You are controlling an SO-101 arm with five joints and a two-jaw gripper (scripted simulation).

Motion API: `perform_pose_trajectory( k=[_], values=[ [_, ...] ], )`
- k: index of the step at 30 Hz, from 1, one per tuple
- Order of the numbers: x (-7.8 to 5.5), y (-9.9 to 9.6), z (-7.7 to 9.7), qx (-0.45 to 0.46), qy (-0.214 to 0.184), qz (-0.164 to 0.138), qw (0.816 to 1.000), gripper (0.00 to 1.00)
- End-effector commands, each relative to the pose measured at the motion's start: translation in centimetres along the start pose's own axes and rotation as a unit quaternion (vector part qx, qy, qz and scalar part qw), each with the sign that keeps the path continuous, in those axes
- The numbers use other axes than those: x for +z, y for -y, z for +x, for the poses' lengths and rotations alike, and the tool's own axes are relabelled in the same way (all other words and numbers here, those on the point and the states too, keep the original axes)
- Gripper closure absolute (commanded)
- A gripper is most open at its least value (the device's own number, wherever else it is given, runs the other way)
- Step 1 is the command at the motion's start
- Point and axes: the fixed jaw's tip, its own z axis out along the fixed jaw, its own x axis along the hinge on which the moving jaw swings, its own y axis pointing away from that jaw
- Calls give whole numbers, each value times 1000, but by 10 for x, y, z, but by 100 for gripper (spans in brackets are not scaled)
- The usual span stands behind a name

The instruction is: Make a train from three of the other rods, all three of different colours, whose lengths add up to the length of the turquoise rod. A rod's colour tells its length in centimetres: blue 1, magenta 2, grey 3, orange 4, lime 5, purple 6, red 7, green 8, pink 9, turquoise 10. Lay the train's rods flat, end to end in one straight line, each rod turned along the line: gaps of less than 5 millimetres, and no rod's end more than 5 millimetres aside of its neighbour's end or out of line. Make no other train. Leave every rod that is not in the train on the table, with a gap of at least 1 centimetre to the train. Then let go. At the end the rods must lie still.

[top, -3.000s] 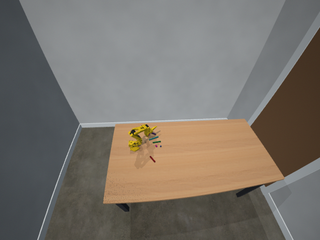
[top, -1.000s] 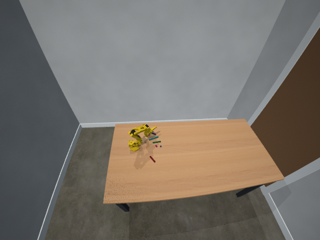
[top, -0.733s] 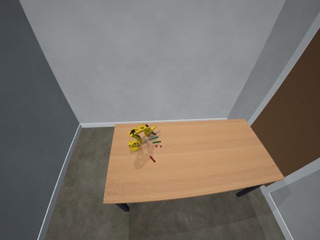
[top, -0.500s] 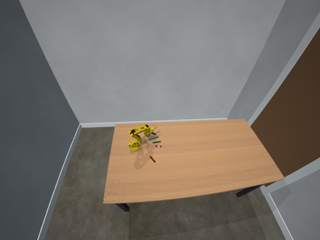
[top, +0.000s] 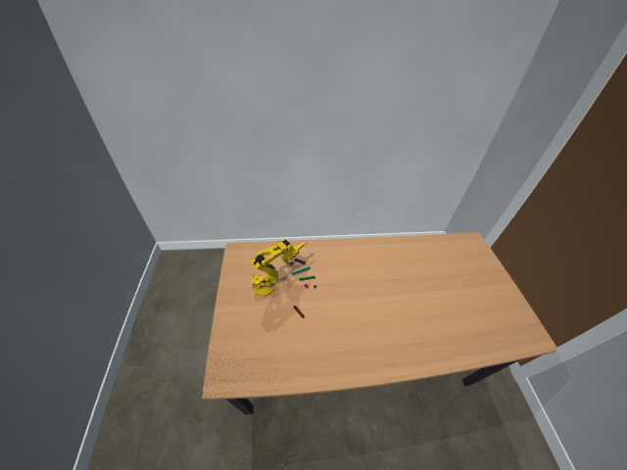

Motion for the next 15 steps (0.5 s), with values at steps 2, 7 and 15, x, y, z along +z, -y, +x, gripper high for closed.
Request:
perform_pose_trajectory(
  k=[2,7,15],
  values=[
    [-23,12,-5,-12,6,48,999,0],
    [-33,13,-8,-20,8,59,998,0],
    [-34,13,-8,-22,9,61,998,0]
  ],
)
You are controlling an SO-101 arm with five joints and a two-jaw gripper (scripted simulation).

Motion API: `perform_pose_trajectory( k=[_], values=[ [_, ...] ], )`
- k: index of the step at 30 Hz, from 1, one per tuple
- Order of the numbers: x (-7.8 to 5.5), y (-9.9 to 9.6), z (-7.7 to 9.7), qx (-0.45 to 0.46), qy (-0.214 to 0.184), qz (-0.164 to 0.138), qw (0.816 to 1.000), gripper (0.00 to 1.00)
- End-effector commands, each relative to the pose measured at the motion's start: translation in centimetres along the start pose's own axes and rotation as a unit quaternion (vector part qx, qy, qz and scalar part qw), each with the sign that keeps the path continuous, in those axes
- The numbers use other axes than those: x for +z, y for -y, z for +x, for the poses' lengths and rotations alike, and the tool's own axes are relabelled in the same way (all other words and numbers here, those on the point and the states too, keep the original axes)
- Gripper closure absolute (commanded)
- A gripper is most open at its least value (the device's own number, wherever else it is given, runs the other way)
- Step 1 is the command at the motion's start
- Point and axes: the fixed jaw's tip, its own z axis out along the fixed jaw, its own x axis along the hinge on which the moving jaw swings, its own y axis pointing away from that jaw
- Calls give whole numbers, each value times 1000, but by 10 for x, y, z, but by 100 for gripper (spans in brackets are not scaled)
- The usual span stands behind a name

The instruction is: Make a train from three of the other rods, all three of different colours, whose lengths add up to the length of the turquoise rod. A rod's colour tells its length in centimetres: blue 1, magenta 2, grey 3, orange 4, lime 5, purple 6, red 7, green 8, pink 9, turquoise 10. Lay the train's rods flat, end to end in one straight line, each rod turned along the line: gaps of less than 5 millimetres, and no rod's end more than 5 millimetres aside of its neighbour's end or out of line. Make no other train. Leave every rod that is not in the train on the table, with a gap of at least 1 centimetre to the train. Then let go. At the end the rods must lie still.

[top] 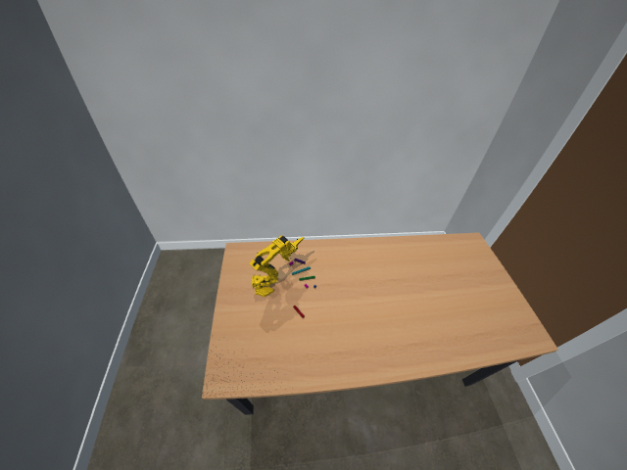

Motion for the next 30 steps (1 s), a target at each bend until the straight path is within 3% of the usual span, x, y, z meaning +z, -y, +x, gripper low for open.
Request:
perform_pose_trajectory(
  k=[1,16,17,30],
  values=[
    [-9,8,-1,0,3,34,999,0],
    [-9,8,-1,0,3,34,999,0],
    [-18,15,-3,0,5,65,998,0],
    [-18,15,-3,0,5,65,998,0]
  ],
)
